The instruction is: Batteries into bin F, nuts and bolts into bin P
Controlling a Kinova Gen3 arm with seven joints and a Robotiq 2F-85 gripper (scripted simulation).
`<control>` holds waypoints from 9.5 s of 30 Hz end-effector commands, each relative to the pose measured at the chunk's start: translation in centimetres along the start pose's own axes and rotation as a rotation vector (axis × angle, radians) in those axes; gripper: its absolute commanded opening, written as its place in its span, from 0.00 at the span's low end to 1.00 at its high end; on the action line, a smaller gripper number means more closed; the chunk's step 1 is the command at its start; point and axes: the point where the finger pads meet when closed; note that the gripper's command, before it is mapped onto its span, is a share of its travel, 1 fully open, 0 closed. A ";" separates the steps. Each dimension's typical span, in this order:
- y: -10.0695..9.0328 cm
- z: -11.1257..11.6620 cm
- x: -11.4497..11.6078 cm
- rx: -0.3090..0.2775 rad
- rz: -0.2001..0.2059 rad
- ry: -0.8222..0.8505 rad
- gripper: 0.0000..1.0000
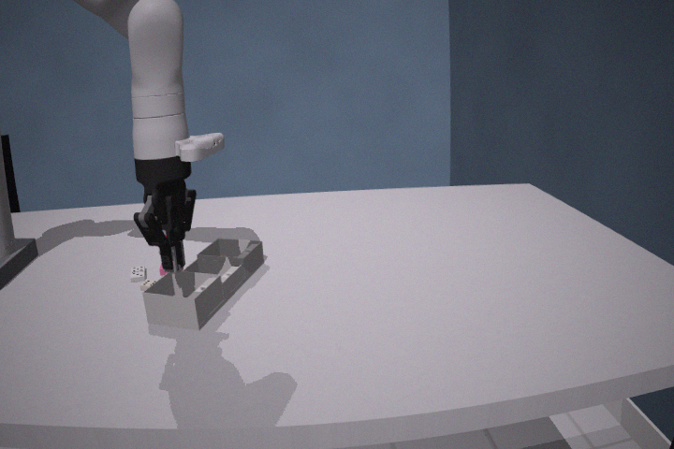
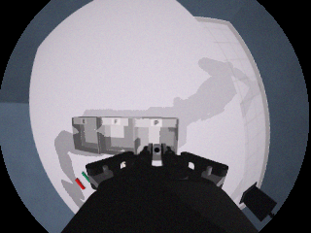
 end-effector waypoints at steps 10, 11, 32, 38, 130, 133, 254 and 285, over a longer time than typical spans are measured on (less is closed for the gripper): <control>-0.2 0.1 -0.2 0.004 -0.003 -0.006 0.13; -0.2 0.1 -0.2 0.004 -0.003 -0.006 0.13; 3.0 0.1 -0.1 0.004 -0.003 -0.006 0.13; 3.8 0.1 -0.1 0.004 -0.003 -0.006 0.13; -0.3 -3.2 -7.8 0.003 -0.003 -0.506 0.29; -0.4 -4.2 -10.1 0.003 -0.003 -0.558 0.29; 5.4 -13.2 -30.8 0.003 -0.003 -0.558 0.29; 6.6 -13.2 -30.8 0.003 -0.003 -0.559 0.09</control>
Point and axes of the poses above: the point where the finger pads meet when closed, its own y axis out along the fingers, its own x axis across the jaws, z = x × y, and after that the axes turned 13 degrees about -y, right-handed
